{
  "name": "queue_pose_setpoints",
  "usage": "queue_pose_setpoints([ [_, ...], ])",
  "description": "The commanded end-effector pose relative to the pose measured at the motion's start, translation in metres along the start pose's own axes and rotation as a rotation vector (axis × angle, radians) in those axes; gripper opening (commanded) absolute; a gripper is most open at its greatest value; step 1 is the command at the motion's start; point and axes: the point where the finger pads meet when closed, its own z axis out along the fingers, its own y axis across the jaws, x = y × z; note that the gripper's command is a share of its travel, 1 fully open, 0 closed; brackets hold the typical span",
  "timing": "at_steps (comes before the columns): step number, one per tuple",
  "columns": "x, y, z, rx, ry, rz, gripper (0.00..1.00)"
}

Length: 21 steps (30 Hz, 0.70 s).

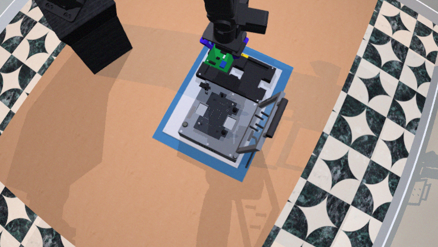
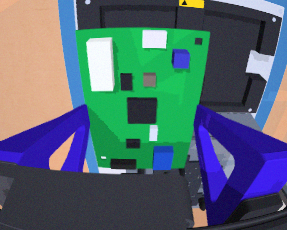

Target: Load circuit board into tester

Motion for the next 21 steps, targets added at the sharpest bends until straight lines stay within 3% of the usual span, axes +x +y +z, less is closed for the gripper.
queue_pose_setpoints([
  [1, -0.004, -0.006, -0.011, 0.016, -0.014, -0.020, 0.72],
  [21, 0.040, -0.015, -0.011, 0.007, -0.004, -0.001, 0.72],
])
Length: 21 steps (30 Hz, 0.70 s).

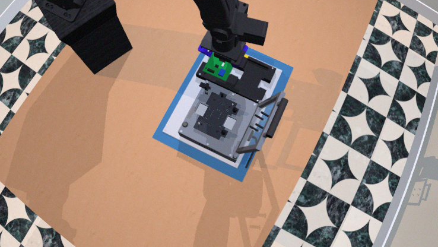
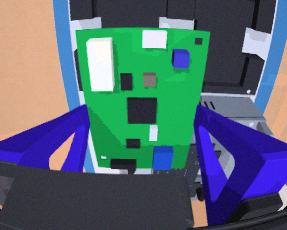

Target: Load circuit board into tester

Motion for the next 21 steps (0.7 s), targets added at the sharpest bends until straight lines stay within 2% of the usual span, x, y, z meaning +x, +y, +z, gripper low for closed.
queue_pose_setpoints([
  [1, 0.017, -0.007, -0.007, 0.007, 0.003, 0.000, 0.72],
  [21, 0.075, -0.033, -0.013, 0.021, 0.005, 0.003, 0.72],
])
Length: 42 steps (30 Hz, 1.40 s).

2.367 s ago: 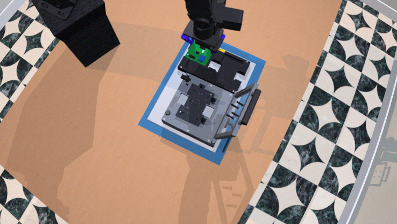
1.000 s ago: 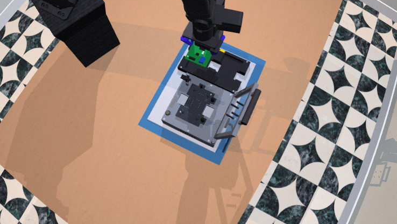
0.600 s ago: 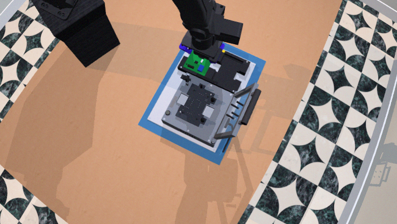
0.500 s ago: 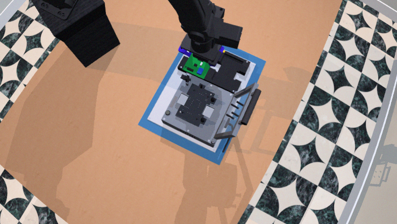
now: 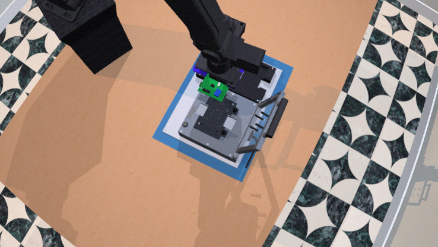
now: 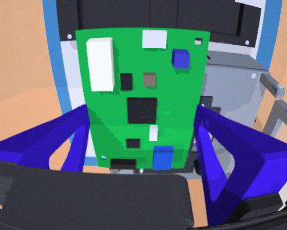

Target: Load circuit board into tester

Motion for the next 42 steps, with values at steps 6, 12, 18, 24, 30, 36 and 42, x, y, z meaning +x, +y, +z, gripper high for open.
queue_pose_setpoints([
  [6, 0.031, -0.024, -0.010, 0.030, 0.006, -0.003, 0.72],
  [12, 0.047, -0.030, -0.012, 0.032, 0.007, -0.003, 0.72],
  [18, 0.062, -0.036, -0.014, 0.034, 0.008, -0.003, 0.72],
  [24, 0.070, -0.039, -0.015, 0.035, 0.009, -0.004, 0.72],
  [30, 0.078, -0.041, -0.015, 0.033, 0.009, -0.004, 0.72],
  [36, 0.083, -0.043, -0.016, 0.036, 0.010, -0.004, 0.72],
  [42, 0.083, -0.043, -0.015, 0.033, 0.010, -0.003, 0.72],
])
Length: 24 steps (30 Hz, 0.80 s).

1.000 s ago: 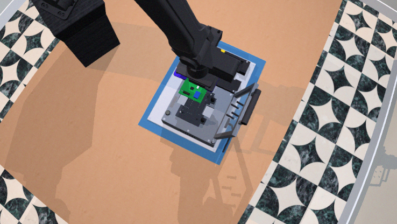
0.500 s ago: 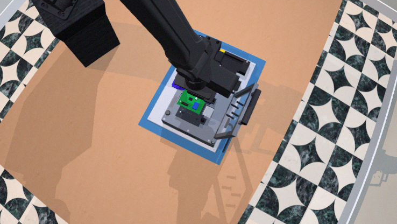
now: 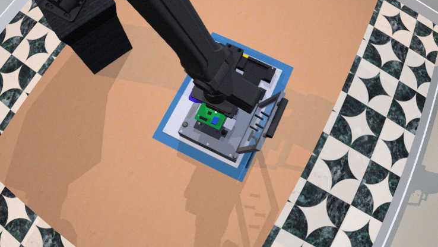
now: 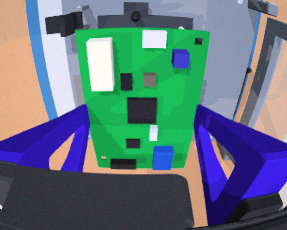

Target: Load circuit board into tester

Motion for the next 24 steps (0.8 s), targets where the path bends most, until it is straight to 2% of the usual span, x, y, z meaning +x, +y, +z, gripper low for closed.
queue_pose_setpoints([
  [1, 0.0097, -0.0141, -0.0080, 0.026, 0.005, 0.011, 0.72],
  [24, 0.0087, -0.0090, -0.0052, 0.014, 0.004, 0.016, 0.72],
])
